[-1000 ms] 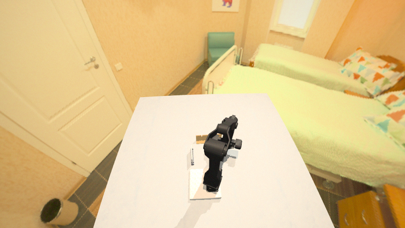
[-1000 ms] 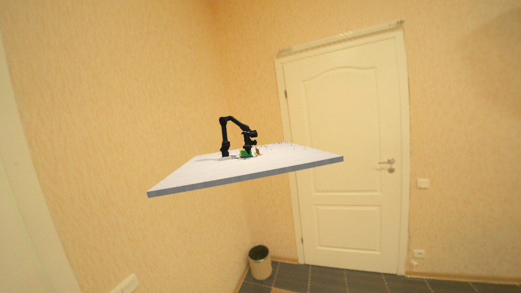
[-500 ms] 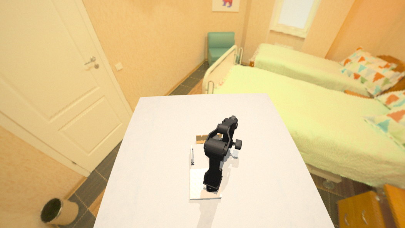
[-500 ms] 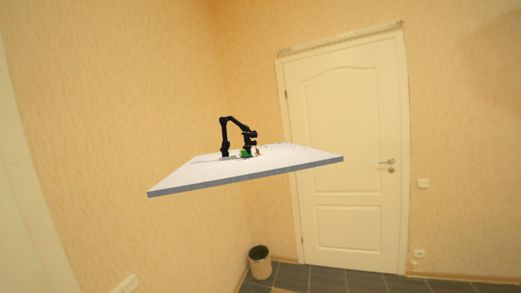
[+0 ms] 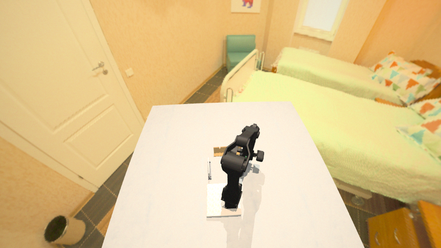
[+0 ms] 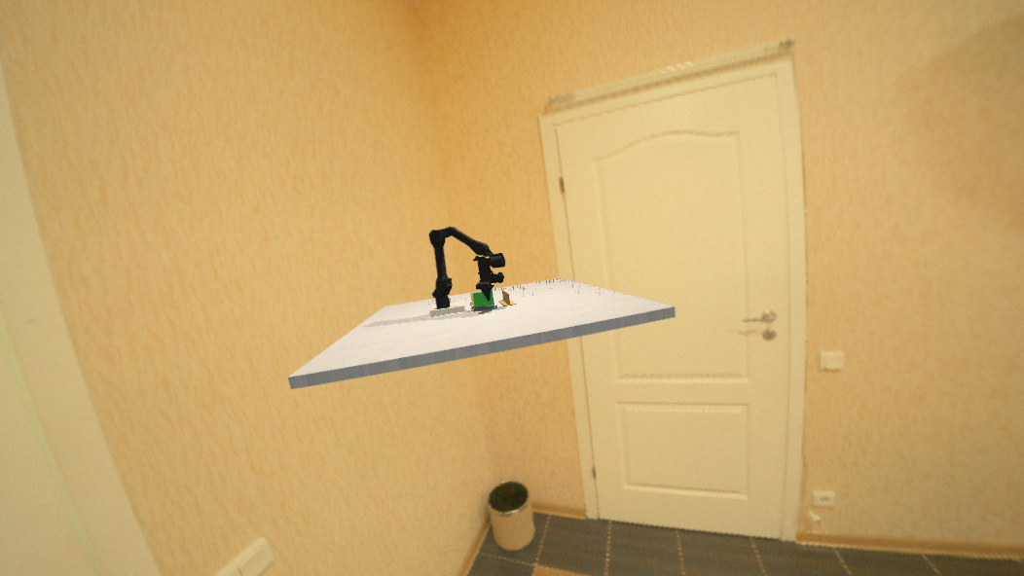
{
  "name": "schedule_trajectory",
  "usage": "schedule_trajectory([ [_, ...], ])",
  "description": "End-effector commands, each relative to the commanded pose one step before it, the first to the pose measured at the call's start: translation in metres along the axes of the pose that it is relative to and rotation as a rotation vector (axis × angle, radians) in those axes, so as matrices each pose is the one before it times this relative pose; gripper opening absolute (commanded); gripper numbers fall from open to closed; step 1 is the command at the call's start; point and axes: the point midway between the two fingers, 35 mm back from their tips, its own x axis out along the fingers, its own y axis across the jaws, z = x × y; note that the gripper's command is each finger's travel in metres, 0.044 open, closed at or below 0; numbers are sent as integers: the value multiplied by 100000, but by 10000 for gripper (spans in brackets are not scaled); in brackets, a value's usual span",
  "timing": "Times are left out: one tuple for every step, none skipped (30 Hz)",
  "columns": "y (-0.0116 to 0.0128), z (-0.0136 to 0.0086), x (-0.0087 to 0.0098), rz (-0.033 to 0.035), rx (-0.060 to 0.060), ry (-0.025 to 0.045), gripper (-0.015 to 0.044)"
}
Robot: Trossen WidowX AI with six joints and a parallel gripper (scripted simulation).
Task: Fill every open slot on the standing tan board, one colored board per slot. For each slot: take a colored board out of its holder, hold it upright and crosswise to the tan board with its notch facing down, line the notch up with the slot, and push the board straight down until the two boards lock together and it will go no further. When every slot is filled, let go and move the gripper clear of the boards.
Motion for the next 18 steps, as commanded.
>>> schedule_trajectory([
  [-45, 196, -928, -325, 135, -773, 0],
  [1, -1, -194, -1, 0, -1, 0],
  [1, 0, -194, -1, 0, -1, 0],
  [0, 2, -194, -1, 0, -1, 0],
  [0, 3, -207, -1, 0, -1, 0],
  [1, 1, -211, -1, 0, -1, 0],
  [1, -1, -212, -1, 0, 0, 0],
  [1, -1, -212, -1, 0, 0, 0],
  [0, 3, -211, -1, 0, -1, 0],
  [1, 1, -211, -1, 0, 0, 0],
  [1, -1, -212, -1, 0, 0, 0],
  [1, 0, -211, -1, 0, 0, 0],
  [0, 2, -211, -1, 0, -1, 0],
  [1, 0, -211, -1, 0, 0, 0],
  [1, 3, -225, -1, 0, -1, 0],
  [1, 0, -230, -1, 0, 0, 0],
  [1, -2, -230, -1, 0, 0, 0],
  [1, 2, -229, -1, 0, 0, 0],
])
